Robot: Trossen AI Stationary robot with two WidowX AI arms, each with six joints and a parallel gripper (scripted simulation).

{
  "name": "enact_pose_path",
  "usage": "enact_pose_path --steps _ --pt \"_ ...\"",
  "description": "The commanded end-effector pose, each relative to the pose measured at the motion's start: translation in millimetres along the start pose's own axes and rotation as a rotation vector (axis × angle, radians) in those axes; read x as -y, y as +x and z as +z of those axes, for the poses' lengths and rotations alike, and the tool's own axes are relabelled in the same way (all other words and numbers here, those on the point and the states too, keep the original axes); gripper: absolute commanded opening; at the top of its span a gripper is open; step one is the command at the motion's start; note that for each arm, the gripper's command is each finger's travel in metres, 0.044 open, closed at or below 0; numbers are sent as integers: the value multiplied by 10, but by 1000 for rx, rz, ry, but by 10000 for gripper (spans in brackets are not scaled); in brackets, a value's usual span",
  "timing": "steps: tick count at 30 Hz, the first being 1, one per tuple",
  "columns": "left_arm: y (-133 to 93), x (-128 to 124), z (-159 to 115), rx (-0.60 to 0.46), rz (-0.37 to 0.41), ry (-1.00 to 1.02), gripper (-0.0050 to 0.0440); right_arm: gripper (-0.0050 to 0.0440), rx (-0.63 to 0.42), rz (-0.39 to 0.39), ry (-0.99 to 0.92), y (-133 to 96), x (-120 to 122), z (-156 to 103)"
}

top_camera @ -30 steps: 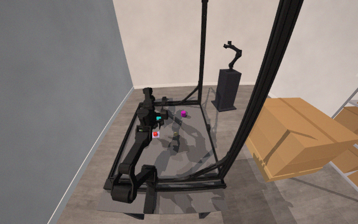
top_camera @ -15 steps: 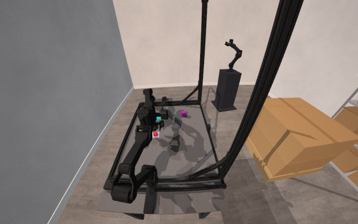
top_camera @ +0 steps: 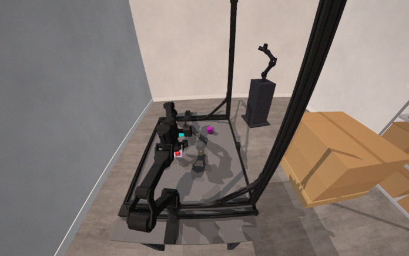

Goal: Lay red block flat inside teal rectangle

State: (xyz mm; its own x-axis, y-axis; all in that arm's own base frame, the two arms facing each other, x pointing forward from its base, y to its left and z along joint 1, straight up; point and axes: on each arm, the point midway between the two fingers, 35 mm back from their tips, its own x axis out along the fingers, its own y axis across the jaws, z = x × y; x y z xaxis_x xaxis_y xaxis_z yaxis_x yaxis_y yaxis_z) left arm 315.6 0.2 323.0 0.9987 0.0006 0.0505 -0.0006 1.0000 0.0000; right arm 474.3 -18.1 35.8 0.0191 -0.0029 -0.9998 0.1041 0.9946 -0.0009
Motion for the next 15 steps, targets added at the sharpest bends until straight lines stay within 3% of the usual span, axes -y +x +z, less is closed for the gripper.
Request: enact_pose_path --steps 1,7,11,13,15 --pt "1 2 -1 -1 -1 0 440 440 -19 1 -2 127 -3 -28" --pt "1 2 -1 -1 -1 0 440 440 -19 1 -2 138 -3 -29" --pt "1 2 -1 -1 -1 0 440 344 -19 1 -2 138 -3 -29" --pt "1 2 -1 -1 -1 0 440 344 -19 1 -2 138 -3 -29" --pt "1 2 -1 -1 -1 0 440 296 -19 1 -2 138 -3 -29"
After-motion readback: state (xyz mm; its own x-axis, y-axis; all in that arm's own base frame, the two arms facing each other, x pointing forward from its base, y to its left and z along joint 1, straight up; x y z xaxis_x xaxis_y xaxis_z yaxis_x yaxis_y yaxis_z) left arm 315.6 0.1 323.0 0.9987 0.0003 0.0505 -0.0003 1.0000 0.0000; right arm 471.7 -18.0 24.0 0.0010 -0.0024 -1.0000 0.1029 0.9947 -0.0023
